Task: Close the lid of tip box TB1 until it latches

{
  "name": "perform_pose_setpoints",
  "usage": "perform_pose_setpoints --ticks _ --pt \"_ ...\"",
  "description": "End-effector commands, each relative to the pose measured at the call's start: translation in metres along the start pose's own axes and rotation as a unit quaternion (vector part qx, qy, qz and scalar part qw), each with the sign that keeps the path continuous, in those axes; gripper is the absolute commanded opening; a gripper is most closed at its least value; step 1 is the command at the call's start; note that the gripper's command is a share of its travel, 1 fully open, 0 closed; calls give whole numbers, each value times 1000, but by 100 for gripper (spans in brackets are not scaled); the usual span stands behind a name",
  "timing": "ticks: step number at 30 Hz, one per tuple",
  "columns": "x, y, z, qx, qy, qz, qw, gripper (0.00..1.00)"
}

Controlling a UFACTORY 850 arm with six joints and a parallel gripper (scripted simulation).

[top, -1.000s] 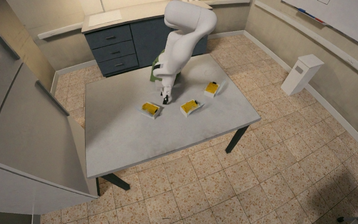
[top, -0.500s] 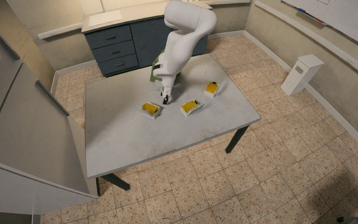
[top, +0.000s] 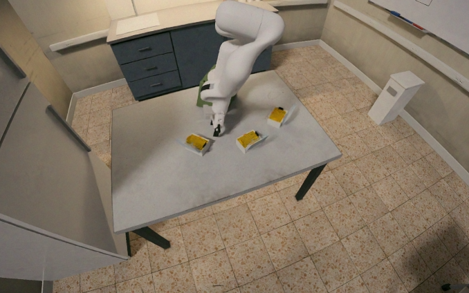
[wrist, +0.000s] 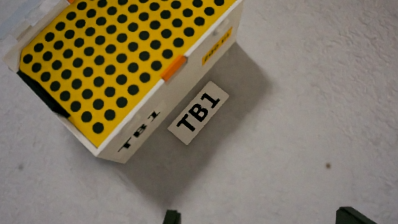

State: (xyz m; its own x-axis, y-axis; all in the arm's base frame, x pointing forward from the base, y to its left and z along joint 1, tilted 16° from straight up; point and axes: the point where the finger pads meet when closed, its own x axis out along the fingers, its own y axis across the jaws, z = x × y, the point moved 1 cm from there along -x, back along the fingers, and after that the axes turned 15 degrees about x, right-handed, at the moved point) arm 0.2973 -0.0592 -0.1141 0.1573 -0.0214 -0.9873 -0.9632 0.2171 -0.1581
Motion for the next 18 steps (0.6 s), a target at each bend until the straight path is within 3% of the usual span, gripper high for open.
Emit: perform_pose_setpoints --ticks 1,10,18 --pt "0 0 0 0 0 0 1000 100" --pt "0 0 0 0 0 0 1000 100" --pt "-29 -2 -8 0 0 0 1000 100"
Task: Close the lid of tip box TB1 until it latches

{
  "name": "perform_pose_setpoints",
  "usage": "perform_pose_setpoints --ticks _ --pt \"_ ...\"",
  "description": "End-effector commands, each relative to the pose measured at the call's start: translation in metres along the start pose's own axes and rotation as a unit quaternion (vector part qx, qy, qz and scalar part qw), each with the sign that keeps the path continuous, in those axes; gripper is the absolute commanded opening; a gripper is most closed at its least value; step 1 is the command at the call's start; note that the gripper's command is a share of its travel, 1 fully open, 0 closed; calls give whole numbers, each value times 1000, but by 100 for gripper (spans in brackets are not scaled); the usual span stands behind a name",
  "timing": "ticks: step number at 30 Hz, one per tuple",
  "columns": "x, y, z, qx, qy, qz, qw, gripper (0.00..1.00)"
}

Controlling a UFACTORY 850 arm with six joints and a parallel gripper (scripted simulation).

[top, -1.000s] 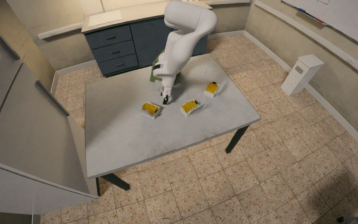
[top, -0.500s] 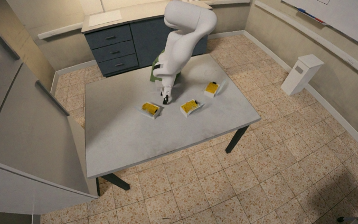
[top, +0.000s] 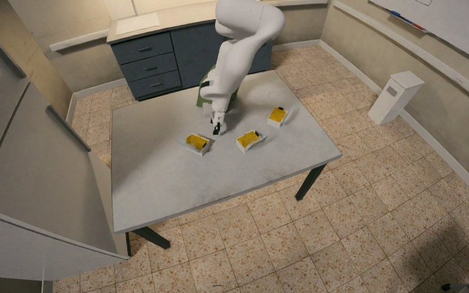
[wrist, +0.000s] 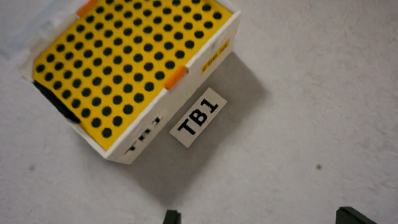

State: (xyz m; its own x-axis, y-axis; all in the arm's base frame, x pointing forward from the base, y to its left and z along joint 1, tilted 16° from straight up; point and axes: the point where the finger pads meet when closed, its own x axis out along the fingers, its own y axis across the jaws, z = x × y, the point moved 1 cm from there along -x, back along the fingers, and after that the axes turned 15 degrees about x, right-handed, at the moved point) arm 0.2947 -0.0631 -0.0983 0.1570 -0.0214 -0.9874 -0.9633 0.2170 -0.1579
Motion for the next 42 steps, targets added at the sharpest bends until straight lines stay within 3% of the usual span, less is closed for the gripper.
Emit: perform_pose_setpoints --ticks 1,25,31,32,42 --pt "-18 -2 -5 0 0 0 1000 100" --pt "-124 -9 -32 0 0 -1 1000 100" --pt "-127 -10 -33 0 0 -1 1000 100" --pt "-127 -10 -33 0 0 -1 1000 0" --pt "-127 -10 -33 0 0 -1 1000 0"
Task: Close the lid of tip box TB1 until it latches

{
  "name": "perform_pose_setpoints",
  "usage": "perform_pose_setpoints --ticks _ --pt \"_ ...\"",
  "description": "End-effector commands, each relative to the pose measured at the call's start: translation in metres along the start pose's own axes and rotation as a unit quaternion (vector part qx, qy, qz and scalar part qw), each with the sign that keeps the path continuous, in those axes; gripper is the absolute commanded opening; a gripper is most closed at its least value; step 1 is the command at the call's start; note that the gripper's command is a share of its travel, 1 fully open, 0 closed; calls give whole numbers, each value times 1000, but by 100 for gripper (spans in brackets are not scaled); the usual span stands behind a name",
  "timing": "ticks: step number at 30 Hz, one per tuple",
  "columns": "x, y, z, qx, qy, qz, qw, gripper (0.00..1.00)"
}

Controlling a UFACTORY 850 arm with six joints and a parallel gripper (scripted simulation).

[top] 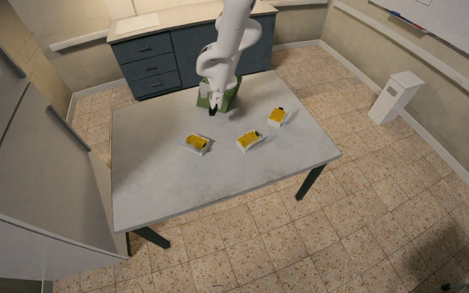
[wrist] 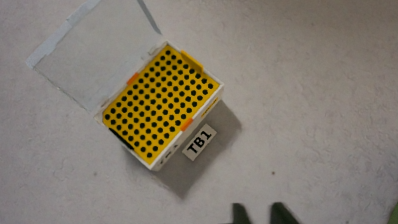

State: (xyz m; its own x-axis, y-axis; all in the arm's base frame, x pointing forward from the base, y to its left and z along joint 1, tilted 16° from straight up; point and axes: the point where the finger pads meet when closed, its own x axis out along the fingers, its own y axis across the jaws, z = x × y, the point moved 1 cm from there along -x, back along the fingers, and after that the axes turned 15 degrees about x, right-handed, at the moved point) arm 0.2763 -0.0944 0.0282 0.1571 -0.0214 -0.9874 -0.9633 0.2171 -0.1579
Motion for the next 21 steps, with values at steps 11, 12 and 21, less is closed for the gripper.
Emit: perform_pose_setpoints --ticks 11,12,21 --pt "3 -17 -11 -64 -19 -4 998 0" --pt "3 -21 -14 -79 -24 -5 997 0" --pt "9 -55 -37 -205 -63 -12 977 0"
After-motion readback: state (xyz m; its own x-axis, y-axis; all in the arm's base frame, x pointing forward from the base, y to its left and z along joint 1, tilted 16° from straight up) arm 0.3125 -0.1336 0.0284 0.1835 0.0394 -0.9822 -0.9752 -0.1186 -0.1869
